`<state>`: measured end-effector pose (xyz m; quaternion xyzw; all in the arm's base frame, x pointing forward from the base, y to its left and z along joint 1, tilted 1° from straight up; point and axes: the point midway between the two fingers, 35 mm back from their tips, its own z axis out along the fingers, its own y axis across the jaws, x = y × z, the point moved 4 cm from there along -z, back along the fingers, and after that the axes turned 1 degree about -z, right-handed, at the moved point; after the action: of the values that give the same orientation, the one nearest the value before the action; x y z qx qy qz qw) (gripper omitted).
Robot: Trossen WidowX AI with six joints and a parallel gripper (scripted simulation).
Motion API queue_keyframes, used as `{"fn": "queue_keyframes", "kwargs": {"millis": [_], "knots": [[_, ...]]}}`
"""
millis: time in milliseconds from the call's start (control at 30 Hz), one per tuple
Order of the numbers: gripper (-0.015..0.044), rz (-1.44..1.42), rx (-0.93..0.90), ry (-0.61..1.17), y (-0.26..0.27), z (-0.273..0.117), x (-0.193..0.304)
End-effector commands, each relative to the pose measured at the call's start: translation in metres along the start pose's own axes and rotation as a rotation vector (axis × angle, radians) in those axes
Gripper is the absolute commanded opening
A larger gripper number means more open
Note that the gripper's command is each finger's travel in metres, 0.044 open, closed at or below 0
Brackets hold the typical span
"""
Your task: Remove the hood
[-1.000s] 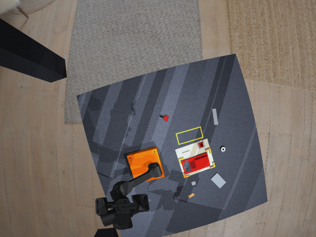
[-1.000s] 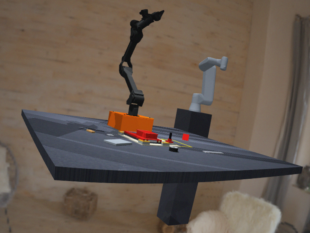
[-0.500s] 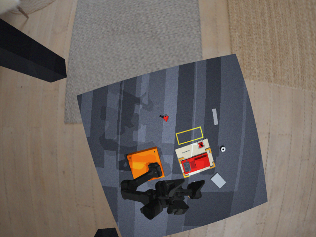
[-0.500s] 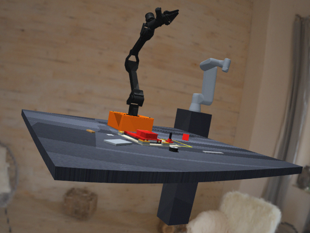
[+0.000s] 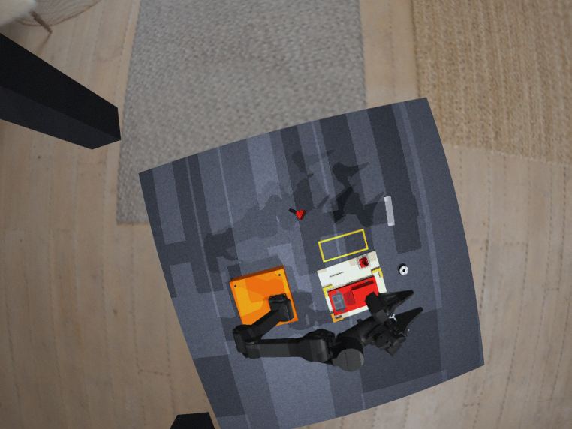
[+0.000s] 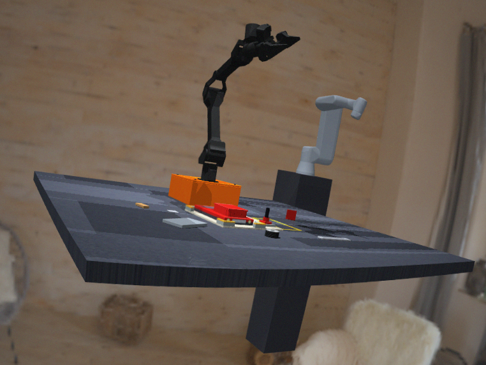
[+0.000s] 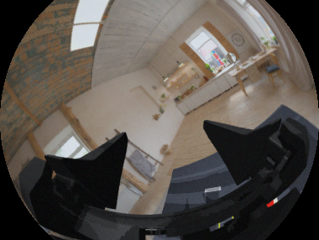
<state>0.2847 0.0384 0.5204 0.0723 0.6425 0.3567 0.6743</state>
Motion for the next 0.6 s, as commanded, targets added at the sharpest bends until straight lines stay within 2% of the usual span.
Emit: {"fn": "queue_keyframes", "kwargs": {"millis": [0, 300, 567], "knots": [[0.0440, -0.040, 0.137, 0.097, -0.045, 0.022, 0.026], [0.0440, -0.135, 0.391, 0.356, -0.134, 0.043, 0.090], [0.0440, -0.207, 0.602, 0.690, -0.219, 0.035, 0.159]]}}
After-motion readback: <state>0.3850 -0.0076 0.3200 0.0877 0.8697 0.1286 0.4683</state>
